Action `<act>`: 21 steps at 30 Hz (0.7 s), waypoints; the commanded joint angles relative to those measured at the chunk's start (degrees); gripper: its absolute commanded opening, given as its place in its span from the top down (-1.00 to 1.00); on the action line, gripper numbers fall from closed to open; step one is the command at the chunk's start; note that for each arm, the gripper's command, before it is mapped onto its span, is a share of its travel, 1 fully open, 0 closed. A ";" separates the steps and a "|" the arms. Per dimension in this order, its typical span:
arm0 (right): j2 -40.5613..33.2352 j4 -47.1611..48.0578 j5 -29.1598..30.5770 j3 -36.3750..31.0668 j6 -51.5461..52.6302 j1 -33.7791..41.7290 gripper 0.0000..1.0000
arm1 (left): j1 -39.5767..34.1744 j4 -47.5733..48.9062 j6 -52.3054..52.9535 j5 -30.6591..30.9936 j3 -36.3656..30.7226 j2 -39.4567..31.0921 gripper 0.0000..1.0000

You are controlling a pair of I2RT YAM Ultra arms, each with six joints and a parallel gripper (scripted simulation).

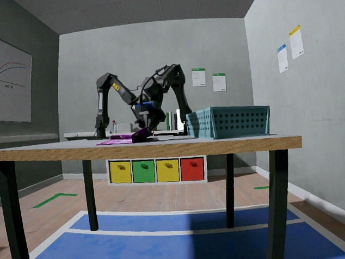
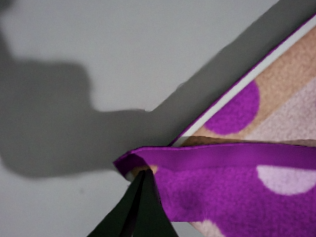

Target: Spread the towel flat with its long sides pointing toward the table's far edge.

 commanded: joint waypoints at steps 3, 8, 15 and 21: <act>5.49 7.27 -1.52 3.86 0.28 1.83 1.00 | 2.47 8.63 0.33 -1.02 -5.43 -1.08 1.00; 8.07 8.84 -1.50 4.92 0.28 2.16 1.00 | 3.11 10.55 0.33 -0.98 -7.08 -0.50 1.00; 10.28 10.08 -1.48 5.93 0.28 2.44 1.00 | 3.64 12.32 0.34 -0.96 -8.11 0.30 1.00; 11.98 8.19 -1.45 8.12 0.31 2.97 1.00 | 4.60 12.80 0.32 -0.99 -9.56 -2.09 1.00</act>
